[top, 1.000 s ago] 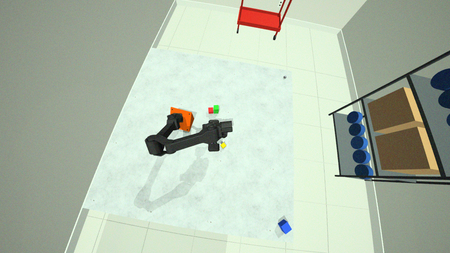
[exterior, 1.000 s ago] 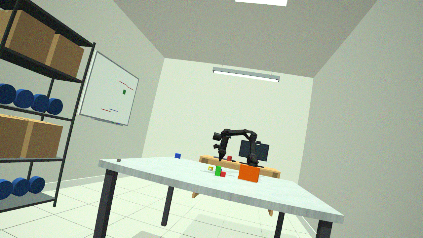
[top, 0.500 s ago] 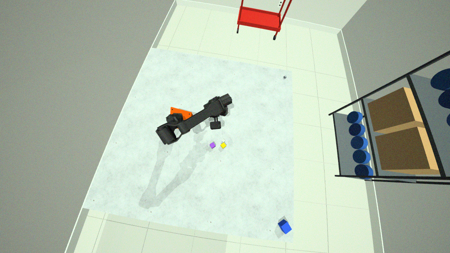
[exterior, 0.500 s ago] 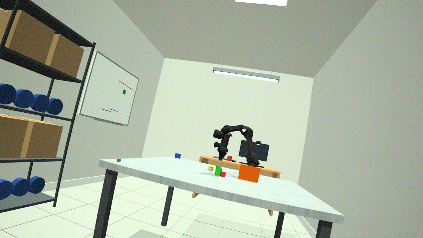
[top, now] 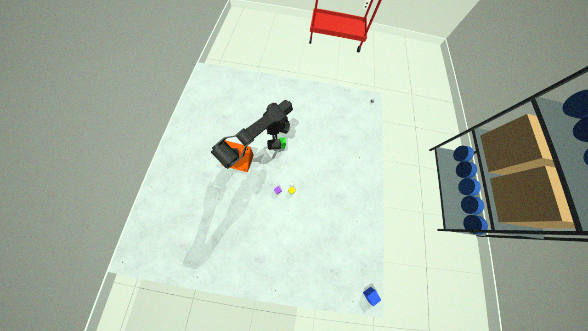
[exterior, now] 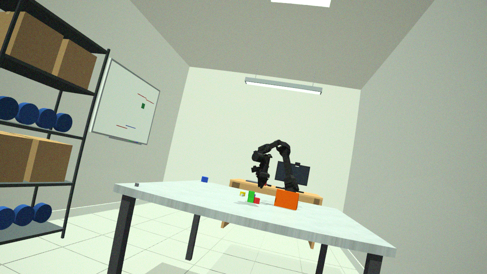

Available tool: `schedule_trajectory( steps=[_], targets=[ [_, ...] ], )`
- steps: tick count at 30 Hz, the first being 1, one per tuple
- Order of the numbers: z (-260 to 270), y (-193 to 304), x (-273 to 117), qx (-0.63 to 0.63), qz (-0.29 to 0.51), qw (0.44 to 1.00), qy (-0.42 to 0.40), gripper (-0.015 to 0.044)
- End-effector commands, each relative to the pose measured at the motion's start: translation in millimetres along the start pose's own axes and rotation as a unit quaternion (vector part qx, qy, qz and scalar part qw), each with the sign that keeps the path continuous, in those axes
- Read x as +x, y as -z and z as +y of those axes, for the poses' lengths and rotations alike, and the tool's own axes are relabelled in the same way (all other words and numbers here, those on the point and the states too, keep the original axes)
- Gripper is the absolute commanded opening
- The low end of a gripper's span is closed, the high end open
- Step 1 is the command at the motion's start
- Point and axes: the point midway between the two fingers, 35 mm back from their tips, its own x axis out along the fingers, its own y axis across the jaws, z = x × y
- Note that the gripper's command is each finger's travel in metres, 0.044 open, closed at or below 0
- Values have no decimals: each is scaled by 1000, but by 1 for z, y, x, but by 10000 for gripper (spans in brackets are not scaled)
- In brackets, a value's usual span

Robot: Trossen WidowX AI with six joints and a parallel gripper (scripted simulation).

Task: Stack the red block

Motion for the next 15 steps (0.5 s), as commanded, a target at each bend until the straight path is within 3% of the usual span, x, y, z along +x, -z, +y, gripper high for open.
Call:
schedule_trajectory(
  steps=[1,9,15],
  targets=[
    [3,0,3,5,3,1000,-1,440],
    [3,0,50,5,3,1000,0,440],
    [5,0,53,5,3,1000,0,440]
  ],
)
